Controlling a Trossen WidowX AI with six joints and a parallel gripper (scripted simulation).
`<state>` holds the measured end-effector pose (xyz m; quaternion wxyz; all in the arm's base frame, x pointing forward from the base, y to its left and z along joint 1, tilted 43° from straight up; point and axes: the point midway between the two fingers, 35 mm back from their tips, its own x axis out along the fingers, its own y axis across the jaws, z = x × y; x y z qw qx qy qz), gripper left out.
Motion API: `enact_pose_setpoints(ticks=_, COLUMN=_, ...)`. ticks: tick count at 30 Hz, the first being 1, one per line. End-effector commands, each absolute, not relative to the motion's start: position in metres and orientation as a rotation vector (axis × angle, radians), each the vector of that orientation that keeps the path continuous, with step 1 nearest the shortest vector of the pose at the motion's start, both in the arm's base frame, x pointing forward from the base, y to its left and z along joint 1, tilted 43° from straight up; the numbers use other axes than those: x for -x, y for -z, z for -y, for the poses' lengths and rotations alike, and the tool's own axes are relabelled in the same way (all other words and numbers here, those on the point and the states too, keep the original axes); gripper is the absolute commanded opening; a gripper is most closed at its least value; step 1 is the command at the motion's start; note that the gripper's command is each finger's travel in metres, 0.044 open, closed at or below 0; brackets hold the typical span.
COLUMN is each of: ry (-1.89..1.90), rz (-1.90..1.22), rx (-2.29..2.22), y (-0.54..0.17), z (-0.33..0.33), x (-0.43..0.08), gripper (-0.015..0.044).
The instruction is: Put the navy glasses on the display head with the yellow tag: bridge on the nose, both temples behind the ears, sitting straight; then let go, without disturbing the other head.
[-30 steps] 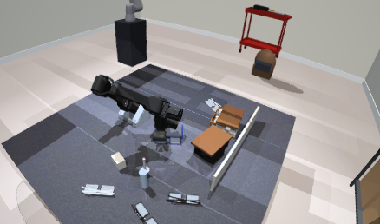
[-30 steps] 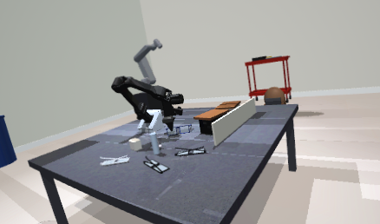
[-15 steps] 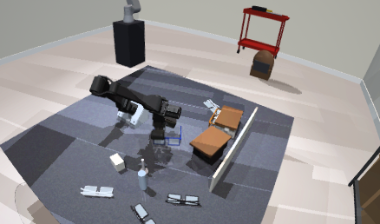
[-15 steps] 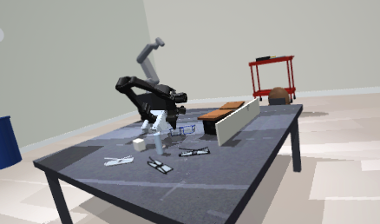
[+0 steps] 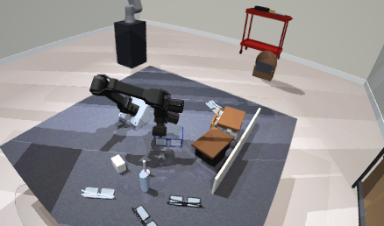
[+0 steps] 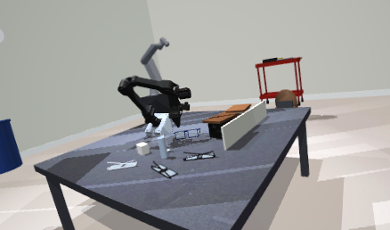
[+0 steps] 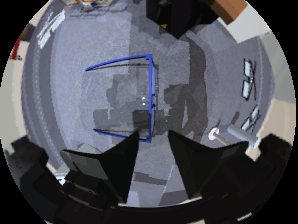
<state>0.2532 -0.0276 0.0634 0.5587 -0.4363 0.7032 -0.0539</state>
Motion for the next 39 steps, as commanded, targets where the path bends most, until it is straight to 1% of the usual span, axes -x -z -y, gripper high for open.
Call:
enact_pose_setpoints(ticks=1, ry=0.124, rz=-1.661, rx=1.033, y=-0.063, z=0.028, x=-0.253, gripper=0.02)
enact_pose_setpoints(ticks=5, ry=0.146, rz=-1.661, rx=1.006, y=-0.064, z=0.023, x=-0.249, gripper=0.02)
enact_pose_setpoints(ticks=7, ry=0.146, rz=-1.661, rx=1.006, y=-0.064, z=0.023, x=-0.249, gripper=0.0147)
enact_pose_setpoints(ticks=8, ry=0.146, rz=-1.661, rx=1.006, y=-0.064, z=0.023, x=-0.249, gripper=0.014)
enact_pose_setpoints(ticks=39, ry=0.146, rz=-1.66, rx=1.005, y=-0.036, z=0.047, x=-0.25, gripper=0.014)
